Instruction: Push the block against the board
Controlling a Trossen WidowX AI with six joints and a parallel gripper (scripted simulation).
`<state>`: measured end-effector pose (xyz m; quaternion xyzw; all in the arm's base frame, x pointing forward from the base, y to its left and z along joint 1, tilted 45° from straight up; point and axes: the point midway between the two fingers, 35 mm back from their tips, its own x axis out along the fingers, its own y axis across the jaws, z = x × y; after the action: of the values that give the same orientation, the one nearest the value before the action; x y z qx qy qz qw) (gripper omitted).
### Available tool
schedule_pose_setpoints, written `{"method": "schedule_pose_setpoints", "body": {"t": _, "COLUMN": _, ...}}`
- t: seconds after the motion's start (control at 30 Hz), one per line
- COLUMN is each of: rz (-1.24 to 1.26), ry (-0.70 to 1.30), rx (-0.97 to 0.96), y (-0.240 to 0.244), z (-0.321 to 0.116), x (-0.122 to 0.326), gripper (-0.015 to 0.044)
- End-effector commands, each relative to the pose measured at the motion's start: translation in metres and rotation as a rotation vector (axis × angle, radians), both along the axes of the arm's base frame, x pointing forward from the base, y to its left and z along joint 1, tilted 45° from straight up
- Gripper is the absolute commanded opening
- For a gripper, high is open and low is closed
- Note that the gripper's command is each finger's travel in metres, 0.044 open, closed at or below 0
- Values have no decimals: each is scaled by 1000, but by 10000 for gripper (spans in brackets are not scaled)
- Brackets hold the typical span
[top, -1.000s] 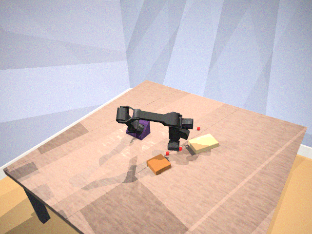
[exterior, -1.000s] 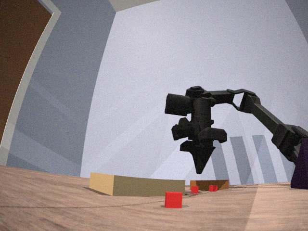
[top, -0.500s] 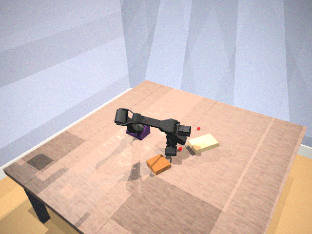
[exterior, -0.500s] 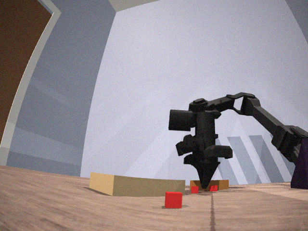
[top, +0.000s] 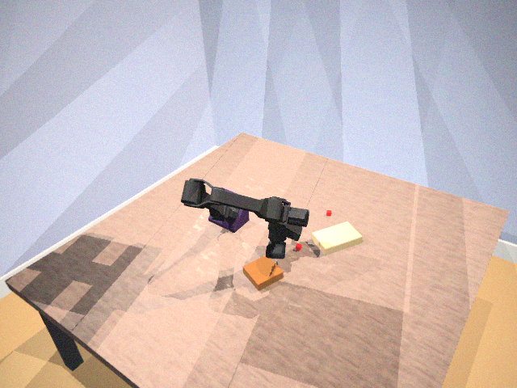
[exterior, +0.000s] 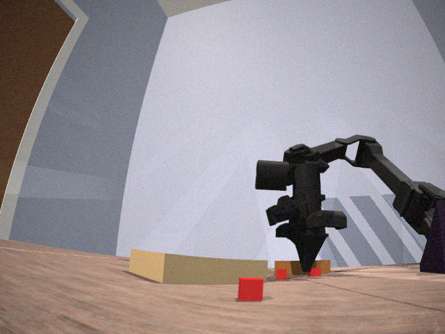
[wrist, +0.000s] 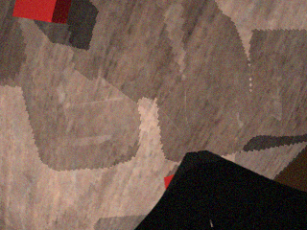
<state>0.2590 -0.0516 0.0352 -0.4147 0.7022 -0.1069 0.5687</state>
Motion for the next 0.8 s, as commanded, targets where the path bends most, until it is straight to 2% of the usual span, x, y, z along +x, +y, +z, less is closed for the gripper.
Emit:
{"method": "schedule_pose_setpoints", "body": {"t": 0.0, "rz": 2, "ry": 8, "rx": -5, "y": -3, "z": 2, "x": -7, "gripper": 0}}
{"method": "schedule_pose_setpoints", "body": {"t": 0.77, "rz": 2, "ry": 11, "rx": -5, "y": -14, "z": 12, "x": -41, "gripper": 0}}
